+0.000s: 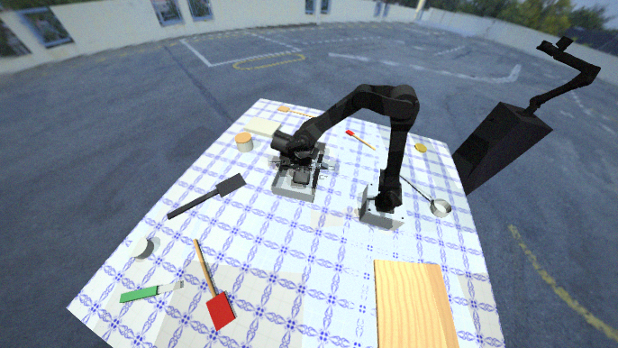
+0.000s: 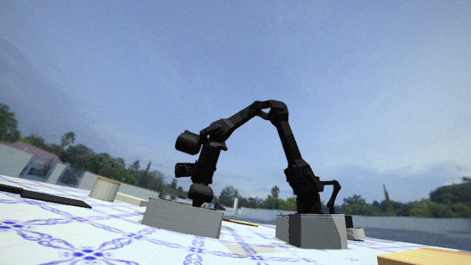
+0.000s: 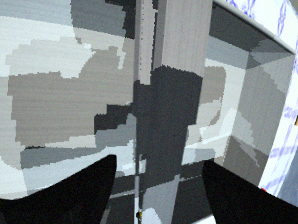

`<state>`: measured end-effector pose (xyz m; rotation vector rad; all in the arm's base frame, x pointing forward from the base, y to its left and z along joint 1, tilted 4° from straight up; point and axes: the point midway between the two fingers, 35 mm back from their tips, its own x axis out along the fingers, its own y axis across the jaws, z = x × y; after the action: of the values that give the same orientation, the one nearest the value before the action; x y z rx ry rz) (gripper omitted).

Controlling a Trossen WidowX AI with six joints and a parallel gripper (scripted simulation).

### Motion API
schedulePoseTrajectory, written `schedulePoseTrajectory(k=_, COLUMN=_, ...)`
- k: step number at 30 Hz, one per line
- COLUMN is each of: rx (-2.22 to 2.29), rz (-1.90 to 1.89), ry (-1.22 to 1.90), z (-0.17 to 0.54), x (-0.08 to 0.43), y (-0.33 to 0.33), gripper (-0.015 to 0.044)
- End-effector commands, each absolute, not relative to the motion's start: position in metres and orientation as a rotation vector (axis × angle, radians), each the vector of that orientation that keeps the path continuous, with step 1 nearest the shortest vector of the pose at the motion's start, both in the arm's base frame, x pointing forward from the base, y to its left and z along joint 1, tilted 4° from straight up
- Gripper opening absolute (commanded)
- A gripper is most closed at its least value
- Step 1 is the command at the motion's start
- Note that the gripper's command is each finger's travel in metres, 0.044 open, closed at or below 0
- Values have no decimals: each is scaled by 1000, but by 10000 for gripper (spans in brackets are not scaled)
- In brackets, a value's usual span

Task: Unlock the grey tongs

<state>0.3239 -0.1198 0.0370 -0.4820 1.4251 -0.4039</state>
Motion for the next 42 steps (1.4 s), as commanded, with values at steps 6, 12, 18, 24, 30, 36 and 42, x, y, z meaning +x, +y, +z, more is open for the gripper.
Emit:
schedulePoseTrajectory(k=6, rx=-486, rz=-398, ry=1429, z=24, x=324, y=-127, gripper=260)
schedulePoseTrajectory(k=12, rx=-487, rz=-399, ry=1429, z=16, x=324, y=-133, gripper=260)
schedulePoseTrajectory(k=18, rx=-484, rz=-406, ry=1427, z=14, x=324, y=-135, gripper=234)
schedulePoseTrajectory(k=24, rx=-484, rz=-406, ry=1427, z=14, x=324, y=-135, gripper=96)
schedulePoseTrajectory(k=30, rx=-484, rz=-406, ry=1427, z=14, x=324, y=-135, gripper=56)
schedulePoseTrajectory(k=36, rx=-484, rz=-406, ry=1427, z=14, x=324, y=-135, gripper=-62)
schedulePoseTrajectory(k=42, rx=-486, rz=-403, ry=1427, z=51, x=324, y=-134, gripper=-150)
